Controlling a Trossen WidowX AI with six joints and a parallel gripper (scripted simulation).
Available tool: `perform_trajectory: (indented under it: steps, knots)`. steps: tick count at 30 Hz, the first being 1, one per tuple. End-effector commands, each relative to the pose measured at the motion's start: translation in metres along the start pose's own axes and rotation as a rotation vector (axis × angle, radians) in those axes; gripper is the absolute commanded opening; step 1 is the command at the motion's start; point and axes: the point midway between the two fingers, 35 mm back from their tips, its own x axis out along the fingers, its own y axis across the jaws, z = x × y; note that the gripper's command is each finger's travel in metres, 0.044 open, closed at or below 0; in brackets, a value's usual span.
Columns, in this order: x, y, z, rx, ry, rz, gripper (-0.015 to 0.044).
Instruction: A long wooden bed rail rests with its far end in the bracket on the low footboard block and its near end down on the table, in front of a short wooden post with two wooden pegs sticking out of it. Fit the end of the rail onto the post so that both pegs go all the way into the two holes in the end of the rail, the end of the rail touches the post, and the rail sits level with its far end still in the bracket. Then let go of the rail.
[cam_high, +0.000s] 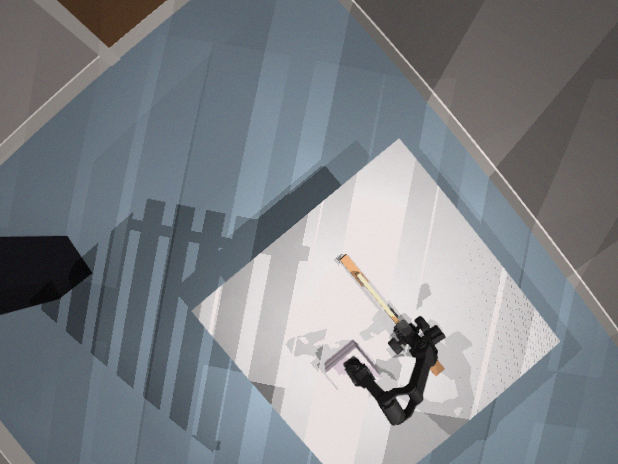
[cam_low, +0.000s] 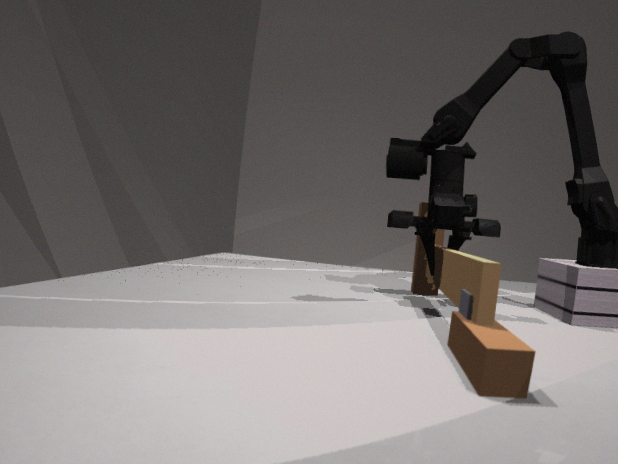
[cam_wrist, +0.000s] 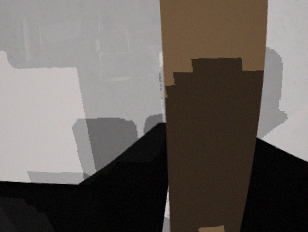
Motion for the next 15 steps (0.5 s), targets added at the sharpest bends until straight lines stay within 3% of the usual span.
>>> perform_trajectory:
  steps: [1,15]
  knots:
    - [-0.0004,-0.001,-0.0018,-0.003,0.003,-0.003,0.0]
    - [-0.002,-0.0017,-0.0059,-0.003,0.003,-0.003,0.0]
